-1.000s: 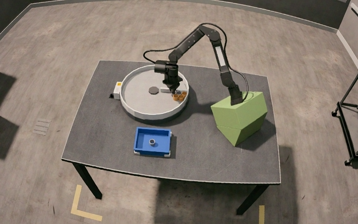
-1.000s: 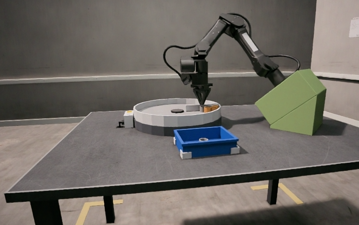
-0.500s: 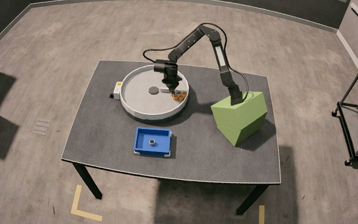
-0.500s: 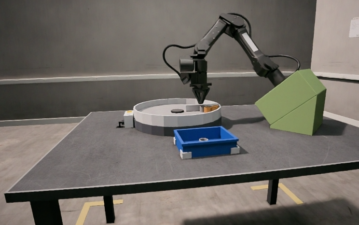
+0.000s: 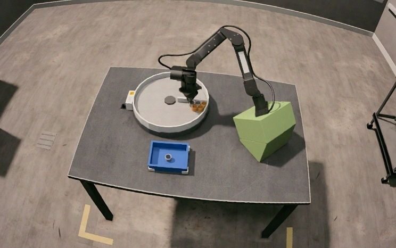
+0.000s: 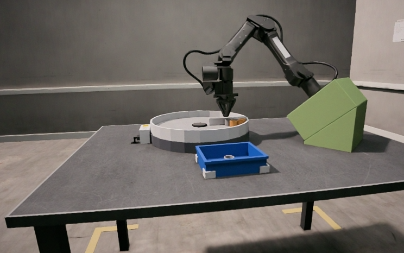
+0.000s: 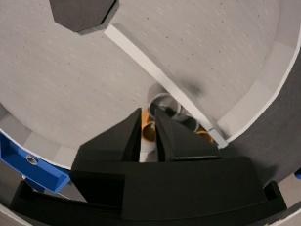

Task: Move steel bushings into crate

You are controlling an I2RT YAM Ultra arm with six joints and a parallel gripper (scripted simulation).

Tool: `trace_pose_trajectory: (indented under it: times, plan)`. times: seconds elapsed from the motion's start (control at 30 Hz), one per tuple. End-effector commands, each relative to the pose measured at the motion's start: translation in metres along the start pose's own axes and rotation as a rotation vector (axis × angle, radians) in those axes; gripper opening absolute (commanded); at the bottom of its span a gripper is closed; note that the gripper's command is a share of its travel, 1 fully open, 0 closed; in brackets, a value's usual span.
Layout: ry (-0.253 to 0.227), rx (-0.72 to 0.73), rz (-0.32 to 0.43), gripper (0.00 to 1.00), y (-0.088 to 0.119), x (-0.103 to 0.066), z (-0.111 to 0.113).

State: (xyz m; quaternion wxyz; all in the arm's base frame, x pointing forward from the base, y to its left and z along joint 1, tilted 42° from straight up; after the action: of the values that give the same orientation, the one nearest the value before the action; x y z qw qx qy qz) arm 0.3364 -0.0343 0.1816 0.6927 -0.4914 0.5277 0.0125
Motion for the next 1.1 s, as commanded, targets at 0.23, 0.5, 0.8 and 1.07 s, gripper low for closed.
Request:
trace_pose_trajectory:
  times: [0.23, 0.5, 0.8, 1.07]
  plan:
    - [0.003, -0.006, 0.007, 0.13, -0.001, -0.002, -0.002]
    - [0.003, -0.006, 0.007, 0.13, -0.001, -0.002, -0.002]
    - [0.007, -0.009, 0.014, 0.13, 0.005, 0.007, -0.004]
    - [-0.024, 0.006, -0.017, 0.13, -0.003, 0.004, 0.001]
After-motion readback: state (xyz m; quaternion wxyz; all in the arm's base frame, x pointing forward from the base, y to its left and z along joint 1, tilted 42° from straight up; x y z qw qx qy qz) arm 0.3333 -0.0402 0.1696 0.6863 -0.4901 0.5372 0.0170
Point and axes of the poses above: the point where the finger pads meet when closed, its own x axis out along the fingers, its own z axis across the jaws, y = z × x, the point moved 5 cm from there along -x, back along the fingers, and after that the axes turned 1 degree about x, right-handed, at the moved point
